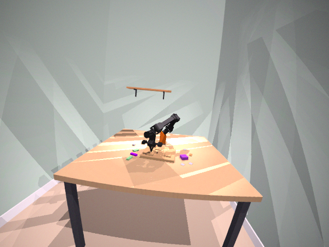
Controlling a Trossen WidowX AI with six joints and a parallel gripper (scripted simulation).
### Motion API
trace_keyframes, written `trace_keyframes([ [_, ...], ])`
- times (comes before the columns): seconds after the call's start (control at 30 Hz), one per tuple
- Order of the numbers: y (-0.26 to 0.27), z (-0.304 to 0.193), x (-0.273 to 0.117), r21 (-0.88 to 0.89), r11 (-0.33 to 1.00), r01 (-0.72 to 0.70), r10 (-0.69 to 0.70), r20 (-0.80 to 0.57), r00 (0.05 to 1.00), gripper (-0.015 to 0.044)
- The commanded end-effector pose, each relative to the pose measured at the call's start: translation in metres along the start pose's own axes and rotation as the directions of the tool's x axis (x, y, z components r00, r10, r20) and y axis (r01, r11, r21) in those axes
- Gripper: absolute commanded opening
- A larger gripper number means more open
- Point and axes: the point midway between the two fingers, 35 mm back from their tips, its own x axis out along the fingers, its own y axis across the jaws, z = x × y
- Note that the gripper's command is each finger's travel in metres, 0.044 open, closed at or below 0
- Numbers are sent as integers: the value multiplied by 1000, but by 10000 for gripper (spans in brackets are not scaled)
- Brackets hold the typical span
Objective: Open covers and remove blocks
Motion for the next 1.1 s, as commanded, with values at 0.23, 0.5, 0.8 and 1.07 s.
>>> trace_keyframes([
  [0.23, 0, 4, -9, 4, 1000, -5, 5, -3, 1000, 0],
  [0.5, 0, 6, -19, 4, 1000, -4, 4, -3, 1000, 0],
  [0.8, 0, 7, -31, 4, 1000, -4, 4, -3, 1000, 0],
  [1.07, 0, 9, -41, 4, 1000, -3, 3, -3, 1000, 0],
])
